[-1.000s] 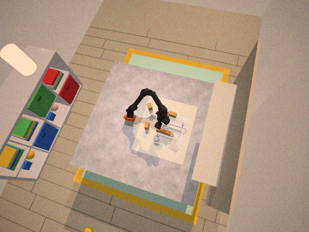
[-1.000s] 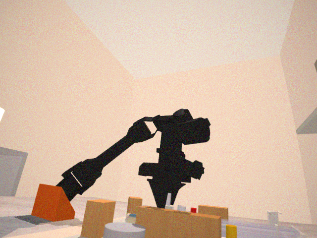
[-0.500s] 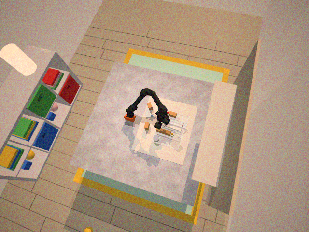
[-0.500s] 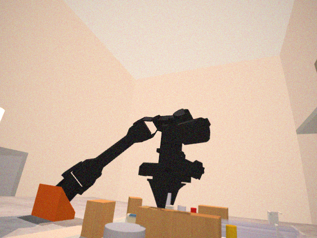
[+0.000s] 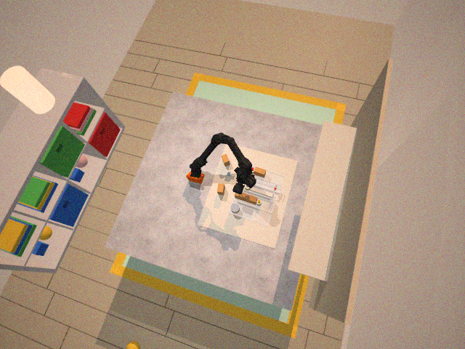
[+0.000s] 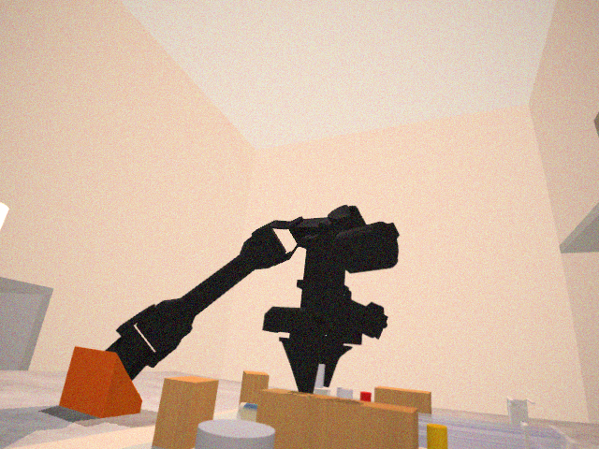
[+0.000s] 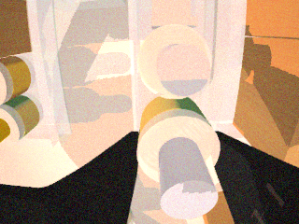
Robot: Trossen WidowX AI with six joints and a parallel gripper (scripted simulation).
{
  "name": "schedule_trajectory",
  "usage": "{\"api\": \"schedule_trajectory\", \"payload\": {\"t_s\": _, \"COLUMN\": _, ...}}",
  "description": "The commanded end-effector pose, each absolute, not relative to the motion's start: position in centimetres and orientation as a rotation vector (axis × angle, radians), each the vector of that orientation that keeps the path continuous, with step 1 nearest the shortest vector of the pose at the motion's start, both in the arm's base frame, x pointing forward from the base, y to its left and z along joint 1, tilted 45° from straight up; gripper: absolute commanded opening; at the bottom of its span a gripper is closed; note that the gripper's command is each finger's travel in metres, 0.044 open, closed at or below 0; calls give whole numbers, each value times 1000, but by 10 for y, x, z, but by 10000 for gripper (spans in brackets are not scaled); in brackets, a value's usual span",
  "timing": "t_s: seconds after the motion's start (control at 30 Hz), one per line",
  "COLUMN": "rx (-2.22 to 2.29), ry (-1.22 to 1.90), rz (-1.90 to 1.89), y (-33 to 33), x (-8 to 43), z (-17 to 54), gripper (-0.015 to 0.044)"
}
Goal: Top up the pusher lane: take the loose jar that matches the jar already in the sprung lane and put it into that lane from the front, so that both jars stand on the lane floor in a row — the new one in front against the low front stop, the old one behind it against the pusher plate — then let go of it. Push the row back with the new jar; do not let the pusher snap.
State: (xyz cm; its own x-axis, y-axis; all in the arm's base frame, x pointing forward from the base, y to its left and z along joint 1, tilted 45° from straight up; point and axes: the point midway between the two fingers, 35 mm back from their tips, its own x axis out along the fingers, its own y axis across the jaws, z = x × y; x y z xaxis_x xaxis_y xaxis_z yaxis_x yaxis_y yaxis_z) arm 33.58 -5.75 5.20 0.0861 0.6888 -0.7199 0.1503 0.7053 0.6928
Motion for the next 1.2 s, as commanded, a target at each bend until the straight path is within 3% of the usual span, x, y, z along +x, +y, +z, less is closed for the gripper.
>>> {"api": "schedule_trajectory", "payload": {"t_s": 0.0, "rx": 735, "ry": 1435, "rz": 466, "y": -58, "x": 341, "z": 54, "gripper": 0}}
{"api": "schedule_trajectory", "payload": {"t_s": 1.17, "rx": 736, "ry": 1435, "rz": 466, "y": -51, "x": 342, "z": 47, "gripper": 0}}
